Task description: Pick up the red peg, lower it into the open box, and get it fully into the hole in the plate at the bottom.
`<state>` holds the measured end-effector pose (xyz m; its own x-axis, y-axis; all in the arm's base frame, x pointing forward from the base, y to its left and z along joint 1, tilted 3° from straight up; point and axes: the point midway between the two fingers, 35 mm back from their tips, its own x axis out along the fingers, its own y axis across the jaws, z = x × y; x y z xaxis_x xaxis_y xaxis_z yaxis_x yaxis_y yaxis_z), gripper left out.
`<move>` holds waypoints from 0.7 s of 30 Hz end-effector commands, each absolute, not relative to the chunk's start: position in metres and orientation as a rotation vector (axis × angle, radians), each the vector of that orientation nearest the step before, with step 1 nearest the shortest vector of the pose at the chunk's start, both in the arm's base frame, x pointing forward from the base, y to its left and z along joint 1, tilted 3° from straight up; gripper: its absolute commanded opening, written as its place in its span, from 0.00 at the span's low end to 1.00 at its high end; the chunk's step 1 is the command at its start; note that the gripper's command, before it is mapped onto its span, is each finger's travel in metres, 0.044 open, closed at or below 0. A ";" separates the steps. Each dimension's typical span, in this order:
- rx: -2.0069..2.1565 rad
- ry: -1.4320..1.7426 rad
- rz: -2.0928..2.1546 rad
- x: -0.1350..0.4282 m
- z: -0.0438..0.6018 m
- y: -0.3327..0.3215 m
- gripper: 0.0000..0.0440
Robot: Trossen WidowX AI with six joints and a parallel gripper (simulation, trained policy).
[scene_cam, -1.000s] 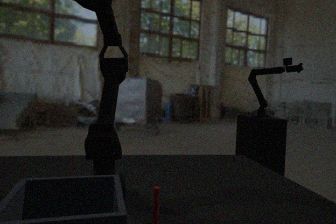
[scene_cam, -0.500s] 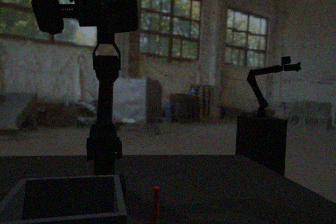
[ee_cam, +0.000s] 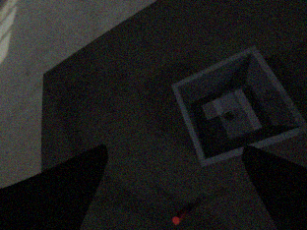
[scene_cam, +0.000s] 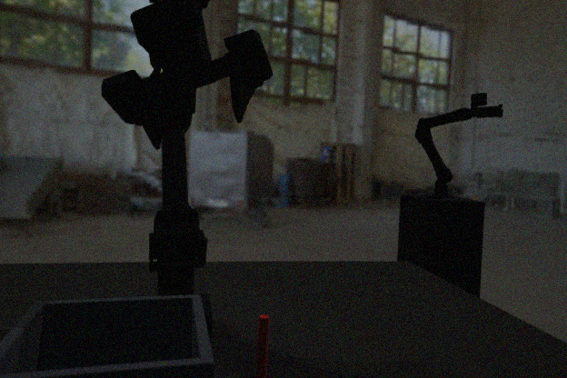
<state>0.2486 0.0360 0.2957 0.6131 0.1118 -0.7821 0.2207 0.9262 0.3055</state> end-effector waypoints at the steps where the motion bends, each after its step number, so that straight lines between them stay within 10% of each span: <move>1: 0.454 1.006 -0.079 0.244 0.277 0.046 1.00; 21: 0.750 1.435 -0.336 0.202 0.199 0.092 1.00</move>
